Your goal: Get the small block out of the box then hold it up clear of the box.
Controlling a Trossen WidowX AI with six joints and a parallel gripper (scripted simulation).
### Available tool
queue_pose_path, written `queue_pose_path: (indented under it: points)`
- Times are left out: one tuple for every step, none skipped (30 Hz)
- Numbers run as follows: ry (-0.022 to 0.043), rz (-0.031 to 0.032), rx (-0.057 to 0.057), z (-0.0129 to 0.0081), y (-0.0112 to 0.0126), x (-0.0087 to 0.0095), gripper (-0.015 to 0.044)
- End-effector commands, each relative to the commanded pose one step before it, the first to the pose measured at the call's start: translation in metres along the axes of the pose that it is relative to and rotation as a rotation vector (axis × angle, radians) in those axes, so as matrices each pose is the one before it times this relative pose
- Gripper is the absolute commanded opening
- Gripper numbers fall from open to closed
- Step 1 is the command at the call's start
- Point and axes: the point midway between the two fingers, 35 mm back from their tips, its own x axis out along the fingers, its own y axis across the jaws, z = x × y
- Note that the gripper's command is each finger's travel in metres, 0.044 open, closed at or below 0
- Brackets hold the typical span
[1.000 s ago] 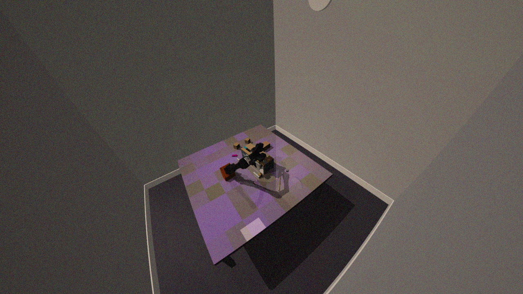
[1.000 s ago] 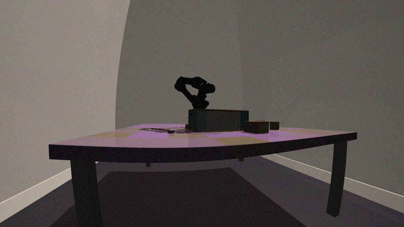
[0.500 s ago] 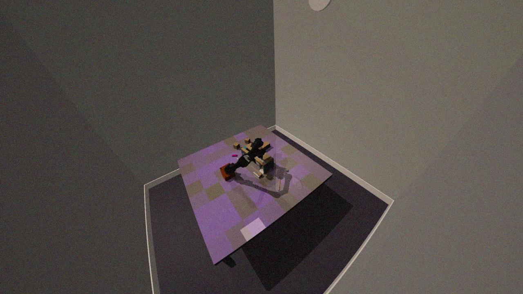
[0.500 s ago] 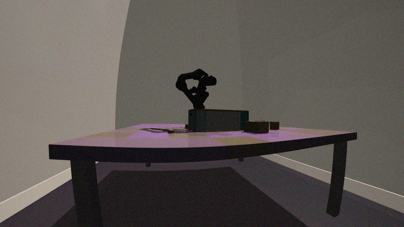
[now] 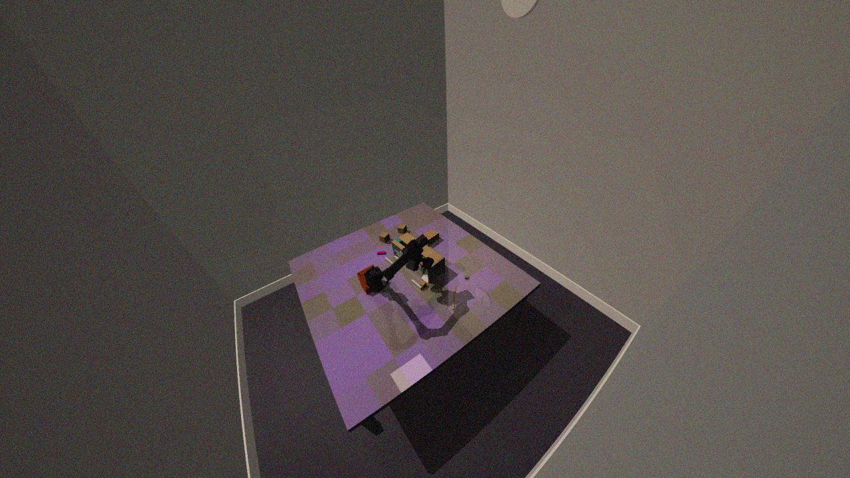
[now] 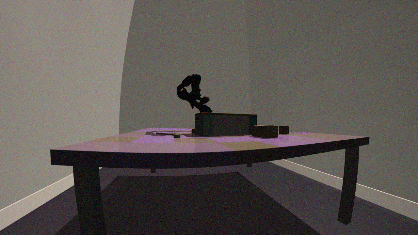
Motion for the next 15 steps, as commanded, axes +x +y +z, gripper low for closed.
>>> queue_pose_path:
  points:
    - [0.07911,0.0038,0.2598,0.00877,0.00545,-0.0039,0.0285]
    - [0.0,0.0,0.0,0.0,0.0,0.0,0.0285]
    - [0.0,0.0,0.0,0.0,0.0,0.0,0.0285]
    - [0.0,0.0,0.0,0.0,0.0,0.0,0.0285]
    - [0.0,0.0,0.0,0.0,0.0,0.0,0.0285]
    - [0.0,0.0,0.0,0.0,0.0,0.0,0.0285]
    - [0.0,0.0,0.0,0.0,0.0,0.0,0.0285]
    - [0.0,0.0,0.0,0.0,0.0,0.0,0.0285]
    - [0.0,0.0,0.0,0.0,0.0,0.0,0.0285]
    - [0.0,0.0,0.0,0.0,0.0,0.0,0.0285]
    - [-0.00048,-0.00113,-0.0021,0.00052,-0.00017,0.00173,0.0285]
    - [-0.00119,-0.00314,-0.0063,0.00162,-0.00046,0.00516,0.0285]
    - [-0.00119,-0.00438,-0.0108,0.00286,-0.00061,0.00852,0.0285]
    - [-0.00071,-0.00373,-0.0078,0.00375,-0.00046,0.01063,0.0285]
    - [0.00018,-0.00182,-0.005,0.00414,-0.00016,0.01067,0.0285]
